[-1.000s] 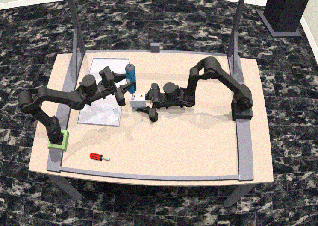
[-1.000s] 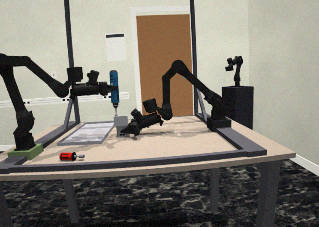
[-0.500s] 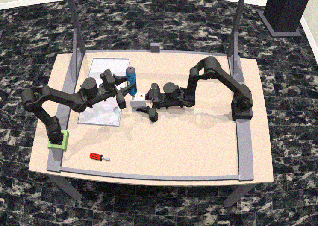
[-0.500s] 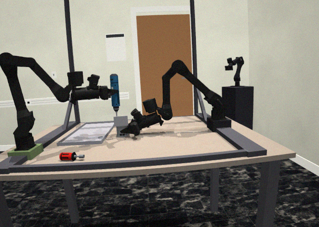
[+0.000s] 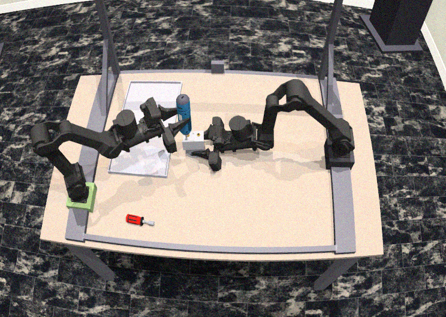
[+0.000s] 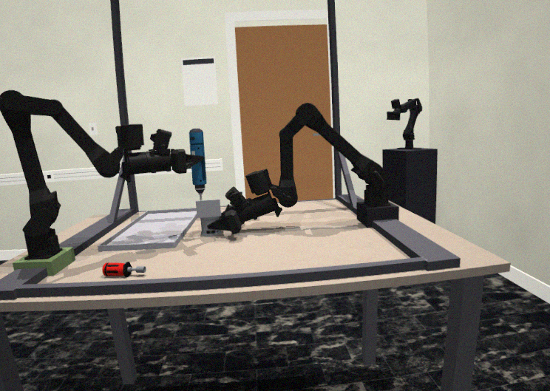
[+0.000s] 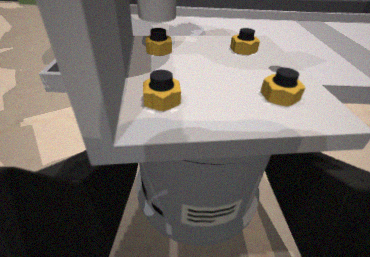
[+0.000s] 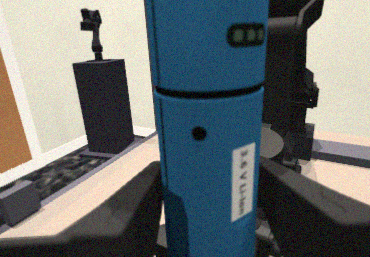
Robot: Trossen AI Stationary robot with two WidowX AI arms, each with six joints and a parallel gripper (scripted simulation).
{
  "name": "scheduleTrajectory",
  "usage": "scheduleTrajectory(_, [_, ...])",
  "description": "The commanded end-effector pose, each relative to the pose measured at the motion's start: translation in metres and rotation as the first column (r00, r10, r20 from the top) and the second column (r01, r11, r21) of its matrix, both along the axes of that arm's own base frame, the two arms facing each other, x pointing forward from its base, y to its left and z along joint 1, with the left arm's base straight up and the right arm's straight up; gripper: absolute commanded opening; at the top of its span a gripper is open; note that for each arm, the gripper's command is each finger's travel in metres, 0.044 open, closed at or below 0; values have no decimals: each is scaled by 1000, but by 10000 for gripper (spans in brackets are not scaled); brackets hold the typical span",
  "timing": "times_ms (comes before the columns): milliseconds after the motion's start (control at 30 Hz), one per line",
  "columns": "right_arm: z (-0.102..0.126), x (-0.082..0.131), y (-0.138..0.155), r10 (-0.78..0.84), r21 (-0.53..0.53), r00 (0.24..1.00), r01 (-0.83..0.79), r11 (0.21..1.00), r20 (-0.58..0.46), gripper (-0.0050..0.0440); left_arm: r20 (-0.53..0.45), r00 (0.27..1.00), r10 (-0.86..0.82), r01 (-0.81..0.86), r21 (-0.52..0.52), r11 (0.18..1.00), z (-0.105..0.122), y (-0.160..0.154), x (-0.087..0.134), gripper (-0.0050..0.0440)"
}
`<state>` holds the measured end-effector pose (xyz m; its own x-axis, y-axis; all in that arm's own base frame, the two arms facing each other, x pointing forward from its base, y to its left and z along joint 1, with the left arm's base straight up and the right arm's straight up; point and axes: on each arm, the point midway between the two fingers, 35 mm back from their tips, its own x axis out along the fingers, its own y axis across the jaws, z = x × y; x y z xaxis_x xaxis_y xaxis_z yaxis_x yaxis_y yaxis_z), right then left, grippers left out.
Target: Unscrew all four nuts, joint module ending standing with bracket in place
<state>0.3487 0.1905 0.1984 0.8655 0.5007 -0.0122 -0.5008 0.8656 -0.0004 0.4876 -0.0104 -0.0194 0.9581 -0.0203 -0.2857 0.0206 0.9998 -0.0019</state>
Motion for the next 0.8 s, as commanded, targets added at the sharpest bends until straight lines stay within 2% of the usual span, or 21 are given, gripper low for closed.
scheduleTrajectory(0, [7,3,-2,-2,20,1000,1,1000,29,163,36,999,-1,1,1,1000,14,0,5,242])
scheduleTrajectory(467, [-10,1,0,-11,30,999,9,1000,42,163,36,999,-1,1,1,1000,14,0,5,242])
scheduleTrajectory(767, [-5,2,-1,-12,36,998,10,999,56,163,36,999,-1,1,1,1000,14,0,5,242])
